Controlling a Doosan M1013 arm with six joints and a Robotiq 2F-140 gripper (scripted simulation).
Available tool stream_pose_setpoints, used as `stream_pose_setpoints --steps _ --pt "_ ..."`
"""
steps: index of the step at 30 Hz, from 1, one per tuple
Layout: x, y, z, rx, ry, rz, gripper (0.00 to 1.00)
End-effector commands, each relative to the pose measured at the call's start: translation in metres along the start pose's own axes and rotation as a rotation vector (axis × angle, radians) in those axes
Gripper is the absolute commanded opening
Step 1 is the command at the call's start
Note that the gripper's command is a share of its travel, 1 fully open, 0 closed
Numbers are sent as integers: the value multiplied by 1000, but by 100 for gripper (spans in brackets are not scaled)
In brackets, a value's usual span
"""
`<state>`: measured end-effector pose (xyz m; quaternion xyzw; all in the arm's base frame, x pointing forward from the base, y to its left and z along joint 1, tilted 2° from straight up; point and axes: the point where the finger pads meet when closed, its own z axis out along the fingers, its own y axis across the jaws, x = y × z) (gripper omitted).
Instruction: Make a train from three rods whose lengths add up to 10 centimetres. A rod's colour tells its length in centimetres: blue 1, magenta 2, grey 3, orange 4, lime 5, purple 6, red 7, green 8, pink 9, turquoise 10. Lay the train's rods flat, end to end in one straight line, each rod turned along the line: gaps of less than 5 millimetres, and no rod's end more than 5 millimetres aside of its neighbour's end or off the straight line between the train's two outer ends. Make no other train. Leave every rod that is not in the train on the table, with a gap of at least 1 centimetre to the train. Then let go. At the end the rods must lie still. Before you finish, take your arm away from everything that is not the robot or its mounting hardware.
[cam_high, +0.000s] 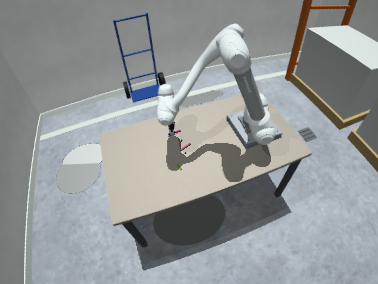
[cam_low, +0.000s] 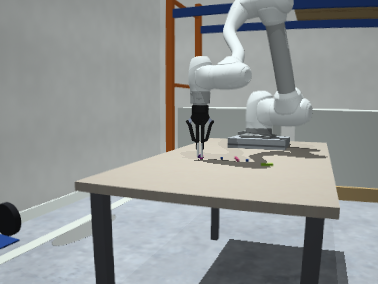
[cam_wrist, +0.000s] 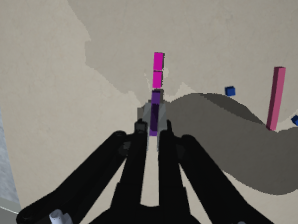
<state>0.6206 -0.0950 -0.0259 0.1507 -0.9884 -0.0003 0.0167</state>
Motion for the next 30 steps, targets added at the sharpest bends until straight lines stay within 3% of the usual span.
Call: stream_pose_setpoints --steps 1,30 --pt "0 0 0 0 0 0 3" --pt "0 0 6 0 0 0 3"
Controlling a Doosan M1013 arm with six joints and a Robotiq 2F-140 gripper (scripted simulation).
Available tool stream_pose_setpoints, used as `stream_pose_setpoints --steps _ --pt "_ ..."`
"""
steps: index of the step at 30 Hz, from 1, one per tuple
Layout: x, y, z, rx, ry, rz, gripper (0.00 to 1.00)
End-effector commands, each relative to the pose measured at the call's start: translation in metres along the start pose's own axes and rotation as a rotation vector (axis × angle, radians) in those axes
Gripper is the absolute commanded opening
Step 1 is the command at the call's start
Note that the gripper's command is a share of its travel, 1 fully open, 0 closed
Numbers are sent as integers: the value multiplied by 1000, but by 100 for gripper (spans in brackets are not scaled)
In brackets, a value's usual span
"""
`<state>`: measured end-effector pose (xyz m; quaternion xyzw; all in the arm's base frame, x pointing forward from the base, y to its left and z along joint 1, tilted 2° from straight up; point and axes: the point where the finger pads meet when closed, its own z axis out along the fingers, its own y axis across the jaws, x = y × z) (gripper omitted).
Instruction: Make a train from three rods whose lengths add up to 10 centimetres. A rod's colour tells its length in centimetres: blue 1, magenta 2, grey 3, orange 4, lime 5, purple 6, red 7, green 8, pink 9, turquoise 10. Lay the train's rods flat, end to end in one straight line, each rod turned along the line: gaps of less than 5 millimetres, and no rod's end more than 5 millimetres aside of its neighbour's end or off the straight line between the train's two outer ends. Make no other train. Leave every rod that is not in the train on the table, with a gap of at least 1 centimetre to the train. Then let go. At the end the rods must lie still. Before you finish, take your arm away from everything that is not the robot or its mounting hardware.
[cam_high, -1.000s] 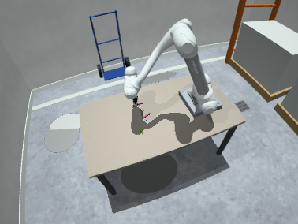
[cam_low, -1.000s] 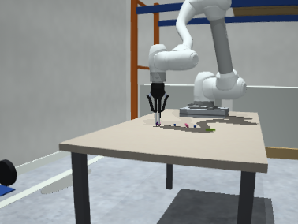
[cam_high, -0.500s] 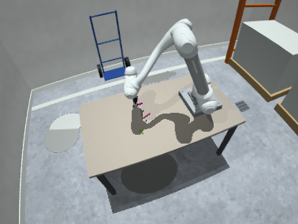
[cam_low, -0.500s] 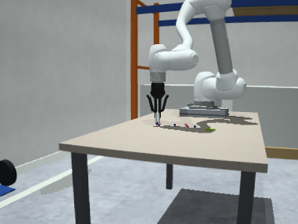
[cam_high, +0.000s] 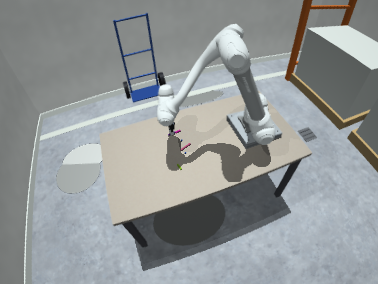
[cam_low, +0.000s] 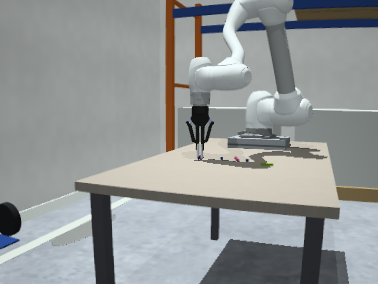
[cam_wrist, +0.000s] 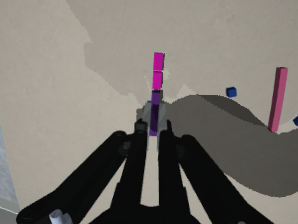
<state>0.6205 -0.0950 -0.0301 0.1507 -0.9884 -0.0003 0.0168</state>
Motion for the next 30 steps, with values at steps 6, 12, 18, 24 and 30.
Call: stream_pose_setpoints --steps 6,12,18,24,30 --pt "0 0 6 0 0 0 3" --pt "0 0 7 0 0 0 3" --pt "0 0 7 0 0 0 3" --pt "0 0 7 0 0 0 3" --pt "0 0 7 0 0 0 3"
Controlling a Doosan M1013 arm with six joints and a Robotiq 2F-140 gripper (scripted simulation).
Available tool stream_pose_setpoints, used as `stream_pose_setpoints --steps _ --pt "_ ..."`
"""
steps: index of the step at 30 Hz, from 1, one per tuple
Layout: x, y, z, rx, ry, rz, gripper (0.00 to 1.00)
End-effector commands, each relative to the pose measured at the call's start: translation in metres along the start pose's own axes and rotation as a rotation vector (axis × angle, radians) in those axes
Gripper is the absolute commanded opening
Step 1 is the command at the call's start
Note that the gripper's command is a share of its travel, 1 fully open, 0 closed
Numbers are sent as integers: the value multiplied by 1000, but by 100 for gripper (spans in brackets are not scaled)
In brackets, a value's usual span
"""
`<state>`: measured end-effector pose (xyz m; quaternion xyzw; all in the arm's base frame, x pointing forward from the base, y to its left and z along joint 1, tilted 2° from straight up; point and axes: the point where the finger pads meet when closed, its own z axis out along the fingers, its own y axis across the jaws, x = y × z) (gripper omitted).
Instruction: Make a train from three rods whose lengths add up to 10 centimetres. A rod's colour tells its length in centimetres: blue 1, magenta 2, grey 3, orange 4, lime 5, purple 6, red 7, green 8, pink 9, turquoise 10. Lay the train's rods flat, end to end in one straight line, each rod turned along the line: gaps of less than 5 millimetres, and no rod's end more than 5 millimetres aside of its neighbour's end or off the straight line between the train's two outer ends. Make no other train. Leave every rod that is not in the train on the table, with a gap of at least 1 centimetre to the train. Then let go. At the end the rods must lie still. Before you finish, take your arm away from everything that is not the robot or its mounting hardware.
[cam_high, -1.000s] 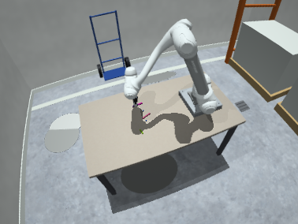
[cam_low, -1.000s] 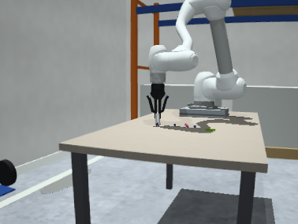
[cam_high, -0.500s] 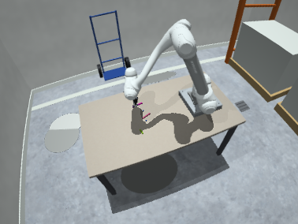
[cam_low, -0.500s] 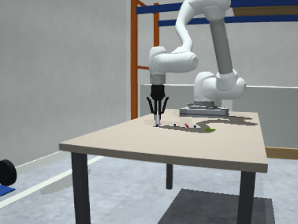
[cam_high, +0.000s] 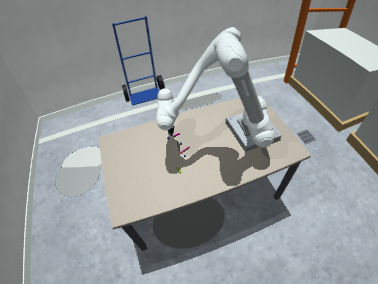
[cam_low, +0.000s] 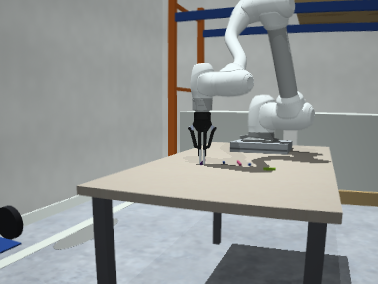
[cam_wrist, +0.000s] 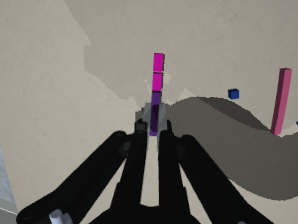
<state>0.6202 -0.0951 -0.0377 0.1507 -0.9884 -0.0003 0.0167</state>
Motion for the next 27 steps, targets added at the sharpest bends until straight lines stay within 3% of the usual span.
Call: stream_pose_setpoints --steps 1,18,27 --pt "0 0 0 0 0 0 3" --pt "0 0 0 0 0 0 3" --pt "0 0 0 0 0 0 10"
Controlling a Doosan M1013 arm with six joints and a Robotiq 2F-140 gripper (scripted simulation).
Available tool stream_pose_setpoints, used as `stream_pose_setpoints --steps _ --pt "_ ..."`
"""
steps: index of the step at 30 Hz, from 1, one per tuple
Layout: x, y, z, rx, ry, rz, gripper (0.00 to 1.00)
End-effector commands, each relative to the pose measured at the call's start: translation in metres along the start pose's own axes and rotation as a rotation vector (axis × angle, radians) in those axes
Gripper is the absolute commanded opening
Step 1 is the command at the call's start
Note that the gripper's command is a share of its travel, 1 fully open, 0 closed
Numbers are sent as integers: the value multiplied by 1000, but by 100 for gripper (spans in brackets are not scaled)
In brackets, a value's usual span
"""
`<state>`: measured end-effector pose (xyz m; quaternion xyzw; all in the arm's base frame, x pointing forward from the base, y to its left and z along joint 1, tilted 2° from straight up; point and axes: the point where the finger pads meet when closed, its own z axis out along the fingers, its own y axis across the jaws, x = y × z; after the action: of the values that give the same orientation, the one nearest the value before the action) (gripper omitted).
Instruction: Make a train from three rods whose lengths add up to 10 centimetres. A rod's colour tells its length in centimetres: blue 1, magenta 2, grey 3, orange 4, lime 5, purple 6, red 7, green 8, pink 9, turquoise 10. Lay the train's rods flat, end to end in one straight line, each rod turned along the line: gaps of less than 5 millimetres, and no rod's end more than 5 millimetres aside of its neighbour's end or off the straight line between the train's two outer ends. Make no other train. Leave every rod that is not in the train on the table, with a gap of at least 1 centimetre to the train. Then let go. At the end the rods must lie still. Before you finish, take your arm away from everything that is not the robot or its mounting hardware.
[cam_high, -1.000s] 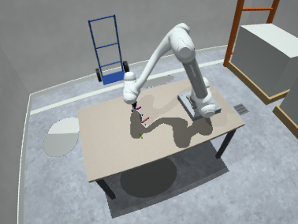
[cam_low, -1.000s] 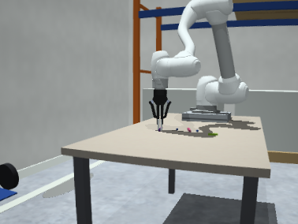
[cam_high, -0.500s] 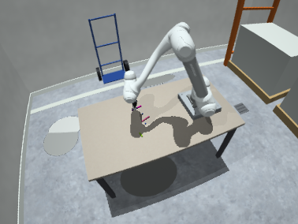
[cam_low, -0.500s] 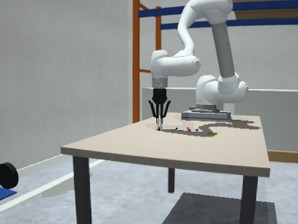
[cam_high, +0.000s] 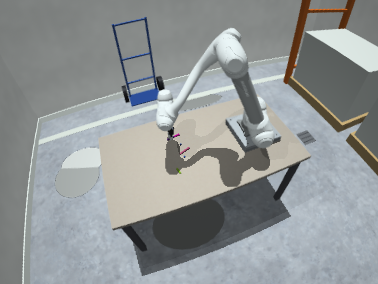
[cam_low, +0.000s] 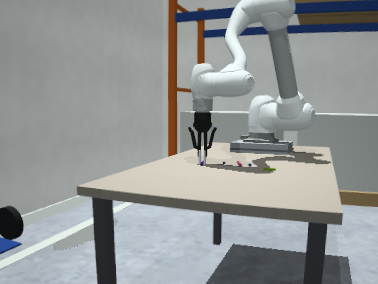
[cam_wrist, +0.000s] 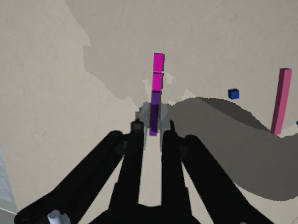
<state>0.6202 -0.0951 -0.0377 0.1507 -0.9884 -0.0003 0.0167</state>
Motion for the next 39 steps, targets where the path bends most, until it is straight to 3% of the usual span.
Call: stream_pose_setpoints --steps 1,22,35,39 --pt "0 0 0 0 0 0 12" --pt "0 0 -5 0 0 0 15" --pt "0 0 -65 0 0 0 15" --pt "0 0 -74 0 0 0 15"
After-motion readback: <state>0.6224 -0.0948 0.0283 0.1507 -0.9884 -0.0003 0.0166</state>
